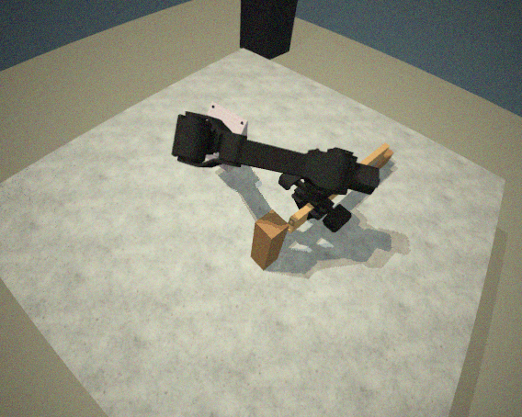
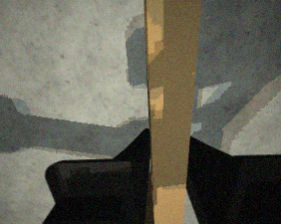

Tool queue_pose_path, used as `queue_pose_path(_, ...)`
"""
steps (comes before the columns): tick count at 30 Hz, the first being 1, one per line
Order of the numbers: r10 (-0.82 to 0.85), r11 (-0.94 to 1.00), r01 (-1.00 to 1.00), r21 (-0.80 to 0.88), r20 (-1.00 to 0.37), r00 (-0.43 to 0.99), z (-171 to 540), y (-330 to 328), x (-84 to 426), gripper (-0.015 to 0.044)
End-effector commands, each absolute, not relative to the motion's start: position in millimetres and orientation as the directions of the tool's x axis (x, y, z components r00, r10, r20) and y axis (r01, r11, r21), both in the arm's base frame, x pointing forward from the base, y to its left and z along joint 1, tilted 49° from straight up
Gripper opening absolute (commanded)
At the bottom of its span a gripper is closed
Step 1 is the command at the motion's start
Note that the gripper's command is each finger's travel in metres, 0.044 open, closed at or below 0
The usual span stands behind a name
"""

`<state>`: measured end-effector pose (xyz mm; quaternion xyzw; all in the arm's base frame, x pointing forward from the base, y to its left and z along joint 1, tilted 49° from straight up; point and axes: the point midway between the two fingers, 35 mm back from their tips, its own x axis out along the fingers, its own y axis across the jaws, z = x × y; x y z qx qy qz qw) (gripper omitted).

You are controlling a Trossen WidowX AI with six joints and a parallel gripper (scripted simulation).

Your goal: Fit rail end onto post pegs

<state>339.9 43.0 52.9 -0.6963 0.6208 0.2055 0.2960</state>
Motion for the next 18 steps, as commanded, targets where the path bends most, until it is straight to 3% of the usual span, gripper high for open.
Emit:
queue_pose_path(1,-0.738,-0.059,-0.986,-0.159,-0.657,0.15,53.7,47.1,339.2,0.0)
queue_pose_path(18,-0.738,-0.059,-0.985,-0.159,-0.657,0.15,52.5,45.7,339.1,0.0)
